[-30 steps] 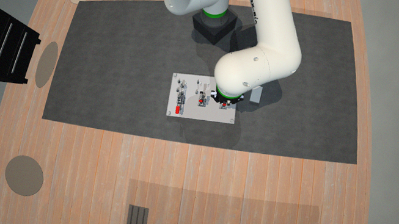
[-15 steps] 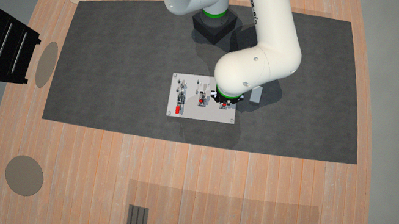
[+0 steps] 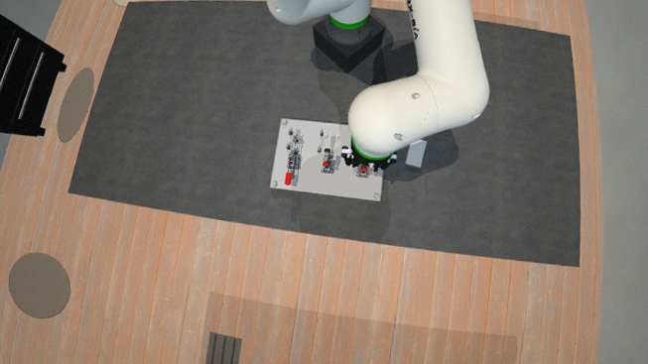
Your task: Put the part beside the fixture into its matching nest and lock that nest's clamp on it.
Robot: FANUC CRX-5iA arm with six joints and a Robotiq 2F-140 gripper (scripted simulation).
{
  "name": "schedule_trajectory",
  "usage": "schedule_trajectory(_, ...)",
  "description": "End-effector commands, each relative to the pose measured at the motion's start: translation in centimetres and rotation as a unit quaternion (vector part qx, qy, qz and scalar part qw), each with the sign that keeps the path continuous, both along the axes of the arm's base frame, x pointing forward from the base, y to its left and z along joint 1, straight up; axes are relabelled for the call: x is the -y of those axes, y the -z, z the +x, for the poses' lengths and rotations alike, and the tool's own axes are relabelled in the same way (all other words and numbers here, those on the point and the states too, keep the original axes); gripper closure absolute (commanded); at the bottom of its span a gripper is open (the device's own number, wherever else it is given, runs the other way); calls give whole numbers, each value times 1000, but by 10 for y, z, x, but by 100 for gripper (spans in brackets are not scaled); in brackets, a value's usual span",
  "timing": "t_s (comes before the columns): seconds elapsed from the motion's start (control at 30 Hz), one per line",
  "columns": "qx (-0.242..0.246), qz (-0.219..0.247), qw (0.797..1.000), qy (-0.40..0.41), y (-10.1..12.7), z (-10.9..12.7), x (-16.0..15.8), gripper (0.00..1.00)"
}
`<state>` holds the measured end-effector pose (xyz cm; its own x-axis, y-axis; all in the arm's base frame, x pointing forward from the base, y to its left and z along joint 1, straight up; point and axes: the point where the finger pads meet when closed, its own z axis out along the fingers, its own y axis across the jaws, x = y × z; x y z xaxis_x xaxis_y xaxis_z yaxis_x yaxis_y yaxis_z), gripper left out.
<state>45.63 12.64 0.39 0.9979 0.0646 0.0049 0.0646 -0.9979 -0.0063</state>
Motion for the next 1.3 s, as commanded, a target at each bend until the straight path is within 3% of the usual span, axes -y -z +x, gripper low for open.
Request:
schedule_trajectory(0.0, 0, 0, 1000, 0, 0, 0, 0, 72)
schedule_trajectory(0.6, 0, 0, 1000, 0, -3, 0, 0, 72)
schedule_trajectory(1.03, 0, 0, 1000, 0, -48, 0, 0, 72)
schedule_trajectory(1.27, 0, 0, 1000, 0, -59, 0, 0, 72)
